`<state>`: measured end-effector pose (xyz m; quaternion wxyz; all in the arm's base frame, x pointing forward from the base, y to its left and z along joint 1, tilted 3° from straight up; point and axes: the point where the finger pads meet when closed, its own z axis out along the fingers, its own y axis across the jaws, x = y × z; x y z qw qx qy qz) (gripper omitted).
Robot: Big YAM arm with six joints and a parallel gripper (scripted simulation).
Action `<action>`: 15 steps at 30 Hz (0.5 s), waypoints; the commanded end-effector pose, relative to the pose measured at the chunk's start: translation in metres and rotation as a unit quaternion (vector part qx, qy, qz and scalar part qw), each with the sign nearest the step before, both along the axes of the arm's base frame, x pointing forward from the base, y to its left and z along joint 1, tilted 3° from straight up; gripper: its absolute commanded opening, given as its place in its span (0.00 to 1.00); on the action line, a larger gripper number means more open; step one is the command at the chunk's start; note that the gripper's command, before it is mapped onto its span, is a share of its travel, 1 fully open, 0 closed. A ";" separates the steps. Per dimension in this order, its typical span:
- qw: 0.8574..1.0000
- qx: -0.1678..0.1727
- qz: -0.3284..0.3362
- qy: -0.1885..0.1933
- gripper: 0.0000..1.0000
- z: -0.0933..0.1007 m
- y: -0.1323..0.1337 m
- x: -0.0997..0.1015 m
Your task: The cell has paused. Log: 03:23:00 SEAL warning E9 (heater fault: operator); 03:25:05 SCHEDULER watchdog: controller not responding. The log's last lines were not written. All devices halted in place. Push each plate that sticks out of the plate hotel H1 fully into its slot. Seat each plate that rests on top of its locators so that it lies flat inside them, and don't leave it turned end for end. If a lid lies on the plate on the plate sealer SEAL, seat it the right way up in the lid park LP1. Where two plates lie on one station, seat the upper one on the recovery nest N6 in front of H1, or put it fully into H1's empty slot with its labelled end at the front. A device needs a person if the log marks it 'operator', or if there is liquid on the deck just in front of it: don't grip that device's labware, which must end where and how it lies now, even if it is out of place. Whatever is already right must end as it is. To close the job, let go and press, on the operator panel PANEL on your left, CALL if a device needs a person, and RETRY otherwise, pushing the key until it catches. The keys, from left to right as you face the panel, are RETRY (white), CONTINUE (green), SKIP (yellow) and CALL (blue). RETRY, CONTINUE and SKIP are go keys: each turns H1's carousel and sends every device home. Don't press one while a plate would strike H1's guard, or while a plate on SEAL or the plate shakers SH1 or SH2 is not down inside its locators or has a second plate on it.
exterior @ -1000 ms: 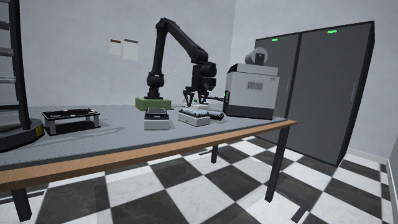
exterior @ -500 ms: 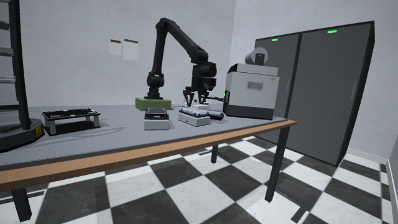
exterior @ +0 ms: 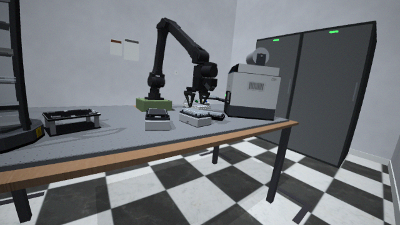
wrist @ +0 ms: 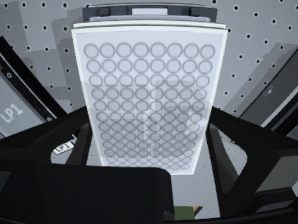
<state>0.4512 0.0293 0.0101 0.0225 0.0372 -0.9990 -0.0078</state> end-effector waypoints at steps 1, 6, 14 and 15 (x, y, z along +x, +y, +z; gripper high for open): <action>0.999 0.003 0.001 -0.033 0.84 0.031 0.004 0.025; 0.999 0.003 0.001 -0.033 0.84 0.036 0.003 0.025; 0.999 0.002 0.001 -0.033 0.84 0.043 0.002 0.025; 0.999 0.002 0.001 -0.033 0.84 0.044 0.002 0.025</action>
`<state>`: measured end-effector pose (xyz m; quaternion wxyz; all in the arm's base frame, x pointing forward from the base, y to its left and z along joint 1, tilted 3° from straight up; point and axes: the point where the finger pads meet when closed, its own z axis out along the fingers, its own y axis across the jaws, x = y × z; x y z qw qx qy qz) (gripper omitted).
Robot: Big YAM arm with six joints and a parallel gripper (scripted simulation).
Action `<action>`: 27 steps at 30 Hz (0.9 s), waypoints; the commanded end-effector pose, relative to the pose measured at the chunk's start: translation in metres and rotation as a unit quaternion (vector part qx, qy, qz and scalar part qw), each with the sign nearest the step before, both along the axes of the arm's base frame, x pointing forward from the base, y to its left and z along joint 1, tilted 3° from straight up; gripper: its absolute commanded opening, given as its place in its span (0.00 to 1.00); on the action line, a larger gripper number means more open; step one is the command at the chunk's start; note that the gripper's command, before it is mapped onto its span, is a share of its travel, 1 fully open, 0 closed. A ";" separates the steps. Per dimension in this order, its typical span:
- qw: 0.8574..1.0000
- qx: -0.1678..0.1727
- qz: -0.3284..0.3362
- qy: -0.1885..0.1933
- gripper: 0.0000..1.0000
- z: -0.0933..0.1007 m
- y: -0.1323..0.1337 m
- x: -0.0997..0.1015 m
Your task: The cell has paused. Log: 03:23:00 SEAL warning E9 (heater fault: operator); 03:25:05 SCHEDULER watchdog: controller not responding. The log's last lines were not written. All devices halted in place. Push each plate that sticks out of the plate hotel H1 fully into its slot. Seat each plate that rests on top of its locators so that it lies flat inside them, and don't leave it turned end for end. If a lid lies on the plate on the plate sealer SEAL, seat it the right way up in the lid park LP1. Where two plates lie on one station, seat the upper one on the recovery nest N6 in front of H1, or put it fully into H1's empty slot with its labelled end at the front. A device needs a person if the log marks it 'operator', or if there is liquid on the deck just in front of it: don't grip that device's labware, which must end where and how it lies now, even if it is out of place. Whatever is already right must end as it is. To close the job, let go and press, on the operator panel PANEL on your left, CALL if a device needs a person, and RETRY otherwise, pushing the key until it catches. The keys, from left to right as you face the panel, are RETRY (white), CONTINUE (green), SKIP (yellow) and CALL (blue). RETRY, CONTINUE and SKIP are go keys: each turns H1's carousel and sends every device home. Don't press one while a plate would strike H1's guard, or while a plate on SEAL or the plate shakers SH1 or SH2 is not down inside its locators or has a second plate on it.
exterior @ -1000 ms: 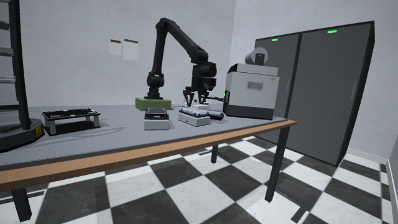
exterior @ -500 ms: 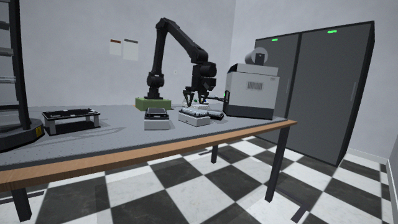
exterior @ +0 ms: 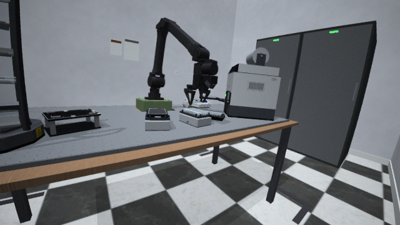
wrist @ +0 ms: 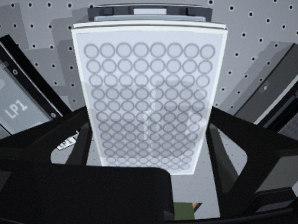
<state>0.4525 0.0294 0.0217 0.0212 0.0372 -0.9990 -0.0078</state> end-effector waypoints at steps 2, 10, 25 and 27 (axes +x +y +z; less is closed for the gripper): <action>0.999 0.002 0.001 -0.032 0.84 0.034 0.002 0.024; 1.000 0.001 0.000 -0.015 0.84 0.017 0.001 0.013; 1.000 0.001 0.000 -0.015 0.84 0.017 0.000 0.013; 1.000 0.001 0.000 -0.015 0.84 0.017 0.000 0.013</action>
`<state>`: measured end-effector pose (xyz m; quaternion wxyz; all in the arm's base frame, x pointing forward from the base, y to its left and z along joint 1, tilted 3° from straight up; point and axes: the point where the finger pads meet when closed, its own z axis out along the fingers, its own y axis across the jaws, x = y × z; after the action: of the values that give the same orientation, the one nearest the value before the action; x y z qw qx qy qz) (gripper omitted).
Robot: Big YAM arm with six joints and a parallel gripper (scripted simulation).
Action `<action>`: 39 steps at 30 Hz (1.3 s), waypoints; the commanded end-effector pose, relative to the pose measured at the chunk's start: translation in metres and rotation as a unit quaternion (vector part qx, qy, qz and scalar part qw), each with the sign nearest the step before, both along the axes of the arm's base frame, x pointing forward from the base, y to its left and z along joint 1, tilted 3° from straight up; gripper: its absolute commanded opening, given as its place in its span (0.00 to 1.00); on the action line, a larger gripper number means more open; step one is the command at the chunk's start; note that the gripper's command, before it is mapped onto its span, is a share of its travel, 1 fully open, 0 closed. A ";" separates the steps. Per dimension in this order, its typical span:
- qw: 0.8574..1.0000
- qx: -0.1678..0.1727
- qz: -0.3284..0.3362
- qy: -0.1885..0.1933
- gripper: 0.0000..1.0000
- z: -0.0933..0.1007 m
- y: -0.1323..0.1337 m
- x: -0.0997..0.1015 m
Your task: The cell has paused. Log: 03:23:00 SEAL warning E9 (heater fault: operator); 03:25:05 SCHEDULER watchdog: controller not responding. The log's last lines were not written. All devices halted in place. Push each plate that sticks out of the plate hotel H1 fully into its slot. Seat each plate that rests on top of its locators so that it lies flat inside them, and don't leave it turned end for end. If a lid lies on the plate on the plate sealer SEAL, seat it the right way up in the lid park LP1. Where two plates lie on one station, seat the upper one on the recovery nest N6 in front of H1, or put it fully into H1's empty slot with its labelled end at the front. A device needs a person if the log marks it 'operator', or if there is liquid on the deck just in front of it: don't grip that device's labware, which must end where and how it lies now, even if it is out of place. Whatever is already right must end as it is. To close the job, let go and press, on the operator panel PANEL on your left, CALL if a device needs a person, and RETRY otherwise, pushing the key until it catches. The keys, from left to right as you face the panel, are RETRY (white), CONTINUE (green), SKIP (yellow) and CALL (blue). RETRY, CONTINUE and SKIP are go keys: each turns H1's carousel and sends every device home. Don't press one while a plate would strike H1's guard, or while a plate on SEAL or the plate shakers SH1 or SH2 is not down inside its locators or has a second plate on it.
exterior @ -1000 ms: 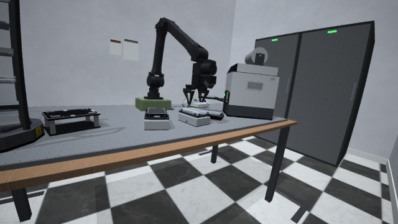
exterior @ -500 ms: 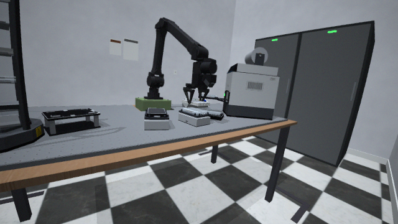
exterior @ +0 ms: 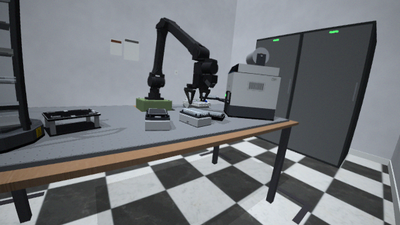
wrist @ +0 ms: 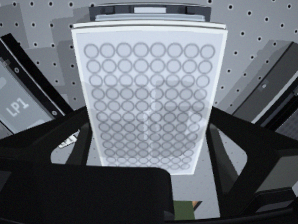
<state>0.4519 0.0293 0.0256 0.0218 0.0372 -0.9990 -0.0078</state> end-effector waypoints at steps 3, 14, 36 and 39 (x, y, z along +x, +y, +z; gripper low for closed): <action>1.000 0.001 0.000 -0.016 0.84 0.013 0.000 0.013; 1.000 0.002 0.001 -0.029 0.84 0.027 -0.002 0.023; 0.999 0.002 0.000 -0.033 0.84 0.053 -0.003 0.024; 0.999 0.002 0.000 -0.034 0.84 0.058 -0.004 0.024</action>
<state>0.4520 0.0293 0.0501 0.0191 0.0373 -0.9991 -0.0079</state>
